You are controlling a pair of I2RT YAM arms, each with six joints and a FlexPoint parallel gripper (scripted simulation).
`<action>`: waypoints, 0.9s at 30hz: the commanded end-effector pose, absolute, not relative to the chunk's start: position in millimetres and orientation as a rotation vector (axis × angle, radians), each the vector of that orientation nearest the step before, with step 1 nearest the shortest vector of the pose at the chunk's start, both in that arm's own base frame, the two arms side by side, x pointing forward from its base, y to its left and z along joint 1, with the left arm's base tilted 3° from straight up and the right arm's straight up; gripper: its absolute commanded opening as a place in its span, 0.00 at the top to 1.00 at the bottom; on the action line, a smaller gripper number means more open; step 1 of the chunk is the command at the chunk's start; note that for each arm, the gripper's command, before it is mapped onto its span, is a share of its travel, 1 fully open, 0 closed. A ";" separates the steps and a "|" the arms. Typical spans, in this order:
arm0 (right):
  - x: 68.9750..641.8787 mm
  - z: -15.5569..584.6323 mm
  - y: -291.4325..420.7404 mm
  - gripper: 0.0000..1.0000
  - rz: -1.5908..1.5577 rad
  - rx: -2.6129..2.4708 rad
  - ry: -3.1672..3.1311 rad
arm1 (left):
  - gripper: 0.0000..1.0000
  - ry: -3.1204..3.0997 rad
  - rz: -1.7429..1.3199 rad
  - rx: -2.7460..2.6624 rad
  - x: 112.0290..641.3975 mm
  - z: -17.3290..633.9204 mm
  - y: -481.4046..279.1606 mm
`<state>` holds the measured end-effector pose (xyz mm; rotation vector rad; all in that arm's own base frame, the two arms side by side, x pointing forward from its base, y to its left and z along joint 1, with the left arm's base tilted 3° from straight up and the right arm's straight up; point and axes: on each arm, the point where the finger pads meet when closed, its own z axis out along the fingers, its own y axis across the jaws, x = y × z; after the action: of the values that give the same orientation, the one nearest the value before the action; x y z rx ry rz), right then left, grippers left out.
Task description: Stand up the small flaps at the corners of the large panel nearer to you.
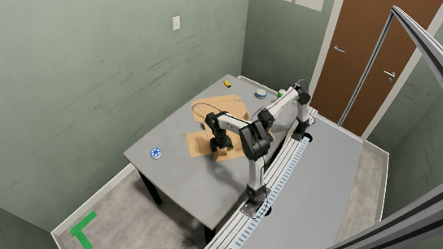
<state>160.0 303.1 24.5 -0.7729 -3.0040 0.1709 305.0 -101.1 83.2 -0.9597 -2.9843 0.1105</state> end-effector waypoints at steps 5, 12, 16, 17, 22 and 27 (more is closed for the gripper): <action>159.3 9.1 303.0 0.23 0.202 -0.773 -2.996 | 0.44 -3.017 0.133 -0.974 302.0 86.4 -109.8; 159.3 9.1 303.0 0.23 0.202 -0.773 -2.996 | 0.50 -3.014 0.133 -0.972 302.6 81.1 -111.0; 159.3 9.1 303.0 0.23 0.202 -0.773 -2.996 | 0.50 -3.001 0.132 -0.968 300.5 75.0 -111.4; 159.3 9.1 303.0 0.23 0.202 -0.773 -2.996 | 0.50 -2.997 0.132 -0.966 300.1 72.2 -111.7; 159.3 9.1 303.0 0.23 0.202 -0.773 -2.996 | 0.50 -2.972 0.131 -0.956 296.5 54.1 -114.6; 159.3 9.1 303.0 0.23 0.202 -0.773 -2.996 | 0.50 -2.972 0.130 -0.956 294.0 42.6 -118.0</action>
<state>160.0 303.1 24.6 -0.7729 -3.0040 0.1709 292.9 -110.0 53.0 -0.9597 -2.9636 0.1093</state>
